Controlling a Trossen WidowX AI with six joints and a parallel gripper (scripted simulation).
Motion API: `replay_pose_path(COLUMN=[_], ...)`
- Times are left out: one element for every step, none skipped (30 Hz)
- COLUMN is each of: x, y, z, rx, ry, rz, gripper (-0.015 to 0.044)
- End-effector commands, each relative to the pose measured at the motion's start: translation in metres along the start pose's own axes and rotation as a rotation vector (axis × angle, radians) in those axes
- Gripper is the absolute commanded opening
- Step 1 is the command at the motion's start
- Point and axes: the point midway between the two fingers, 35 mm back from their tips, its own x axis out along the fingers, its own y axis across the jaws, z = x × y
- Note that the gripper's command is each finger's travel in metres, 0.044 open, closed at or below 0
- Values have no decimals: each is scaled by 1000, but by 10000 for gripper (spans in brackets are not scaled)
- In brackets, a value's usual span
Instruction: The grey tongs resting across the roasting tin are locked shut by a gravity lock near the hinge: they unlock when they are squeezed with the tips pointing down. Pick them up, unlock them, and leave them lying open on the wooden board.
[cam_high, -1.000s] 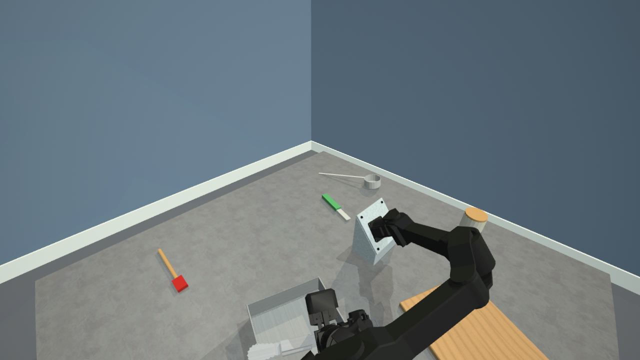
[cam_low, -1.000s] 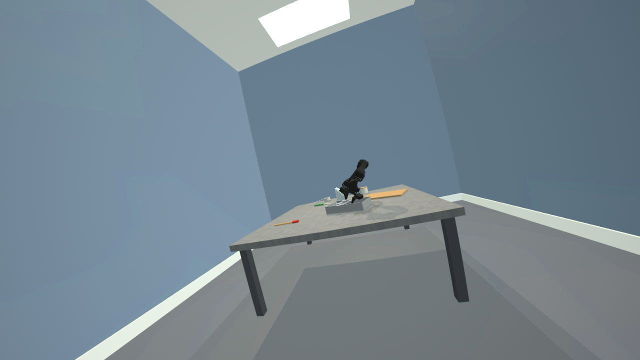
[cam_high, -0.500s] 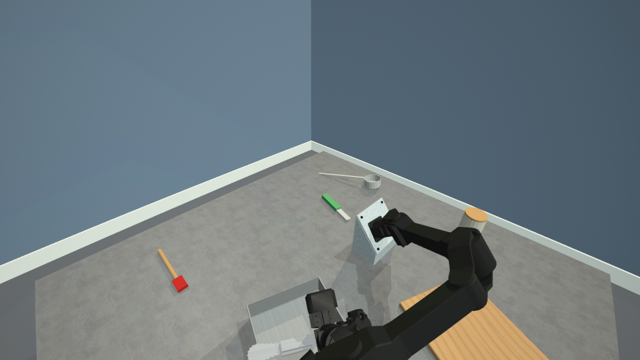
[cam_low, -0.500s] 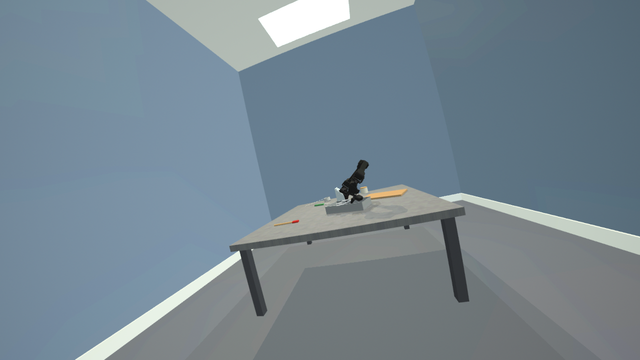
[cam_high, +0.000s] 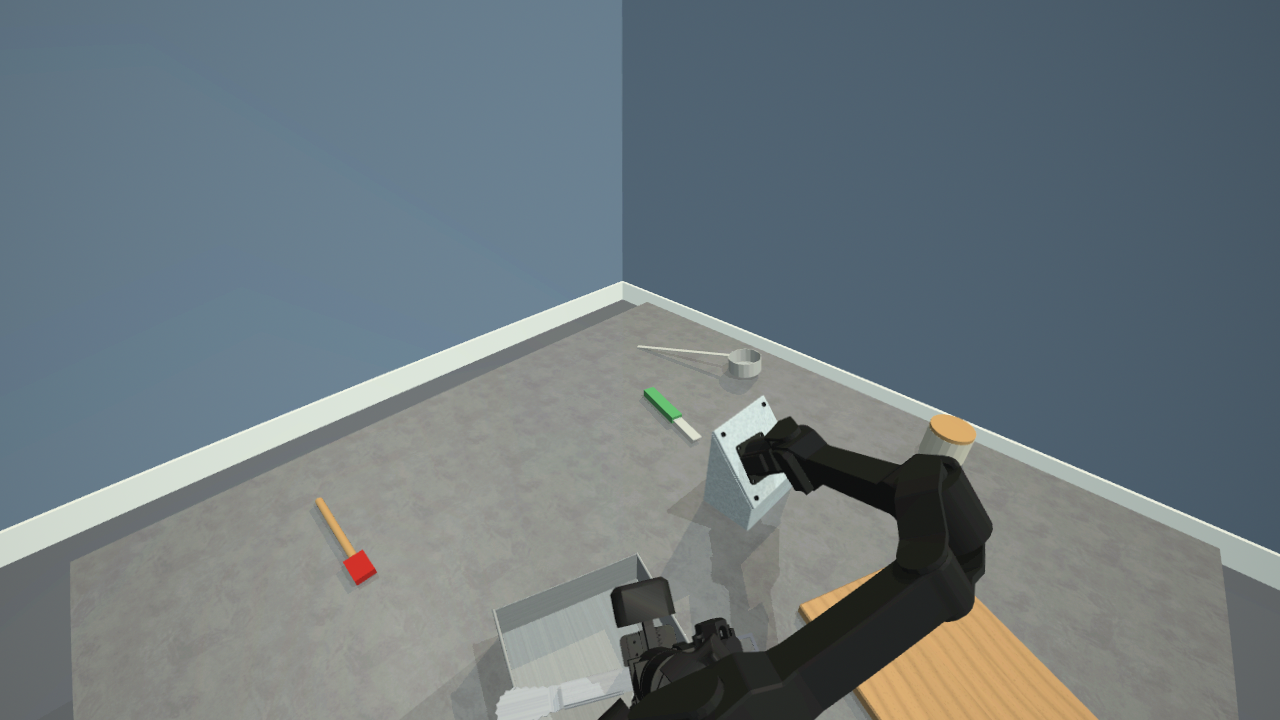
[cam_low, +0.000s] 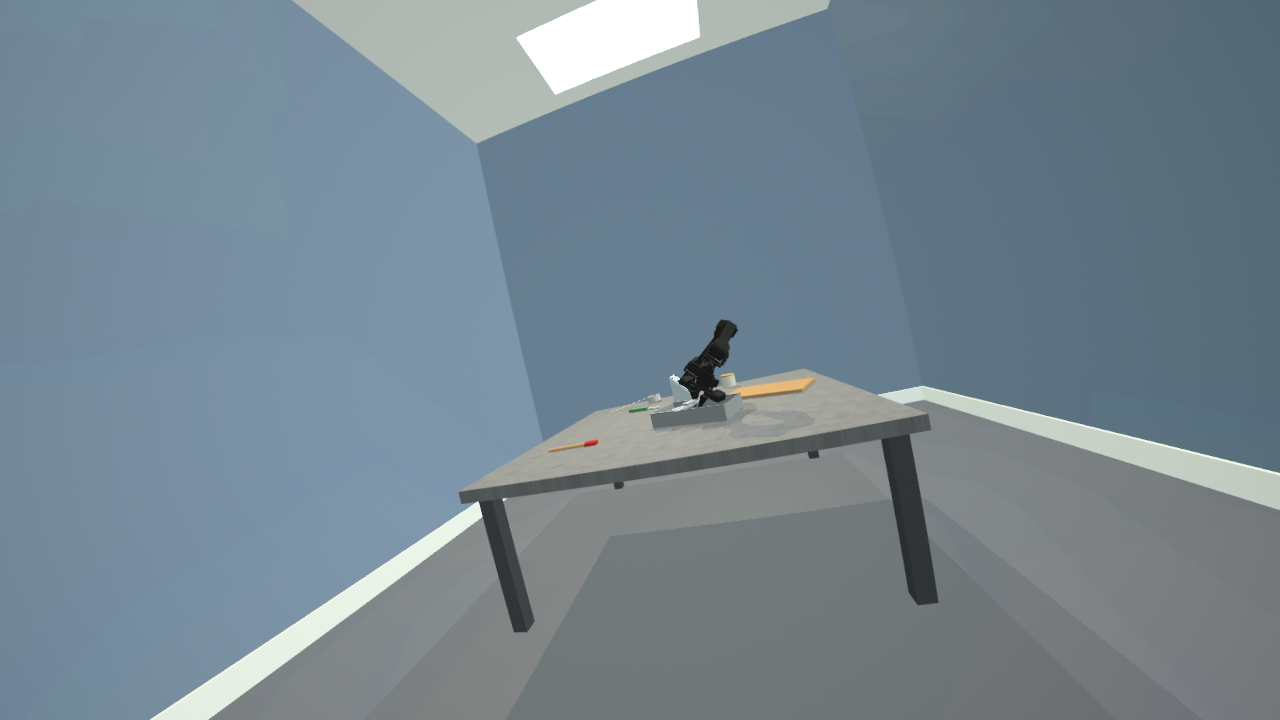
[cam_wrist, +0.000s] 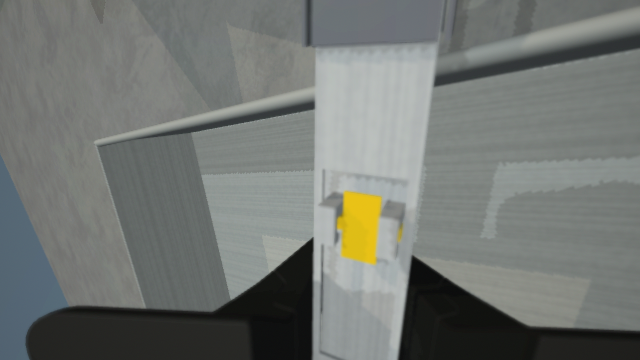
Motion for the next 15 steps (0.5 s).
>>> replay_pose_path(x=[-3,-8,-15,-23,-32,-44,-56,-64,-66,-66,-66,-66,-66,-66,-66], y=[1,4,8,12,18,24,32,37,38,38,38,38,38,38,38], z=[0,-1,-2,-2,-3,-3,-2,-1,-1,-1,-1,-1,-1,-1,-1], rx=[0,0,1,2,2,3,4,5,5,5,5,5,5,5,5], ry=[0,0,0,-1,-2,-3,-5,-6,-7,-7,-7,-7,-7,-7,-7], rz=[1,1,2,3,4,4,5,5,5,5,5,5,5,5,5], gripper=[-115,-141,-150,-150,-150,-150,-150,-150,-150,-150,-150,-150,-150,-150,-150])
